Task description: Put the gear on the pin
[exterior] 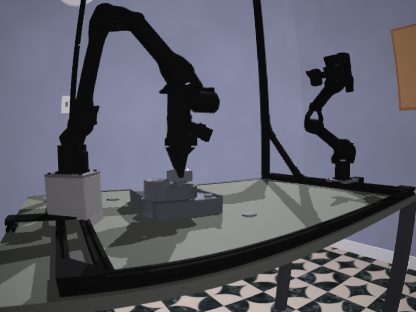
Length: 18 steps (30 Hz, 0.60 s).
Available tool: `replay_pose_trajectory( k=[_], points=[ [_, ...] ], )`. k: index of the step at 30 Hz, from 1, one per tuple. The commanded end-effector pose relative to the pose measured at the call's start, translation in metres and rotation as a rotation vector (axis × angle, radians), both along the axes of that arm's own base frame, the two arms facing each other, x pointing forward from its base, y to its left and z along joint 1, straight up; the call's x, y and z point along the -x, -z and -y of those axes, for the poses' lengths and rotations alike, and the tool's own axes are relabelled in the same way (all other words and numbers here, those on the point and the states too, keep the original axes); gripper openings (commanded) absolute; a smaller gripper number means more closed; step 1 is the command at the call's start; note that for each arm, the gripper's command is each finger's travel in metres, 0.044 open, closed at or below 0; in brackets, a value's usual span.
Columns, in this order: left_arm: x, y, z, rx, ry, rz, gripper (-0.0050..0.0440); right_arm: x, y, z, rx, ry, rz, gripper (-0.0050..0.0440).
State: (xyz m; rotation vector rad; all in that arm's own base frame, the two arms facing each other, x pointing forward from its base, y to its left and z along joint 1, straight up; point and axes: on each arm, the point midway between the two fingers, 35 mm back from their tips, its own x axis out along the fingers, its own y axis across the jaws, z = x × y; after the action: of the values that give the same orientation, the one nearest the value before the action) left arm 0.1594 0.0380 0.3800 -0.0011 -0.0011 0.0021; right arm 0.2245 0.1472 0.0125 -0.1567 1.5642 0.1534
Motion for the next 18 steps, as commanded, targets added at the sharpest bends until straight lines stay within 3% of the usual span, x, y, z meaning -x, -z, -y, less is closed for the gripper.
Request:
replay_pose_trajectory(
  k=[1,18],
  points=[
    [0.0001,-0.0003,0.0003,0.0,0.002,0.0,0.04,0.0001,0.0014,0.0001,-0.002,-0.025,-0.001,0.0],
    [0.0001,-0.0003,0.0003,0.0,0.002,0.0,0.04,0.0001,0.0053,0.0001,-0.002,-0.096,-0.001,0.0]
  ],
)
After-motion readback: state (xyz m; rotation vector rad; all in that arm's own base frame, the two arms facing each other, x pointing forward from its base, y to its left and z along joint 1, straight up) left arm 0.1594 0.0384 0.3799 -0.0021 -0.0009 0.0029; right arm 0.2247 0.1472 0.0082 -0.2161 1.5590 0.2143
